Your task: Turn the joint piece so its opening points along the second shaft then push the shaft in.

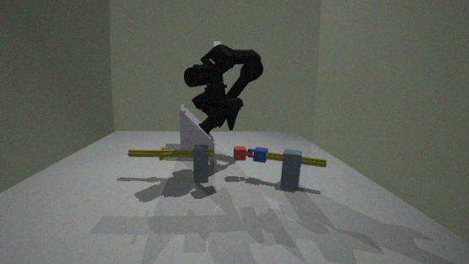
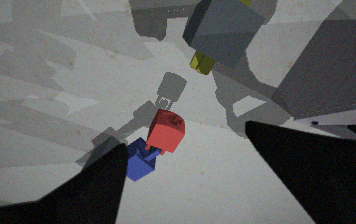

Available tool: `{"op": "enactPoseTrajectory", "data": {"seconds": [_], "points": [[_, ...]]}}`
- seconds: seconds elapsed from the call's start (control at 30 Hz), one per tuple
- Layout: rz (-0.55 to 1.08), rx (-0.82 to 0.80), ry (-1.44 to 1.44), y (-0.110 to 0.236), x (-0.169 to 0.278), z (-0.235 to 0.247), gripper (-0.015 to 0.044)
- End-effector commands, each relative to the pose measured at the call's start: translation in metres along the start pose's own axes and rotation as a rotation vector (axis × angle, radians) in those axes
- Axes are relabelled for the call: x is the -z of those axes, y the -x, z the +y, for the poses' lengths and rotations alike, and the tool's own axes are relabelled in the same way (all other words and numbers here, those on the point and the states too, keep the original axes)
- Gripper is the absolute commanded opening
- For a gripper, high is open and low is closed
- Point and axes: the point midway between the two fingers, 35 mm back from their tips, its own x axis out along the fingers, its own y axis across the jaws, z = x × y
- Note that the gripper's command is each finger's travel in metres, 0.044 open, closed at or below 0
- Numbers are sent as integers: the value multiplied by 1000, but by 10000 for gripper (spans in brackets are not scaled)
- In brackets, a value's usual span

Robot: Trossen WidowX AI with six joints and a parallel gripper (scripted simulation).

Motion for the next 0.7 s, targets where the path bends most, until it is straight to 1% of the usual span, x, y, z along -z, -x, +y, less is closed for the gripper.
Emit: {"op": "enactPoseTrajectory", "data": {"seconds": [0.0, 0.43, 0.67], "points": [[37, -16, -138, -5, -7, -6, 440], [149, -48, -556, -19, -28, -25, 440], [155, -49, -578, -19, -29, -26, 440]]}}
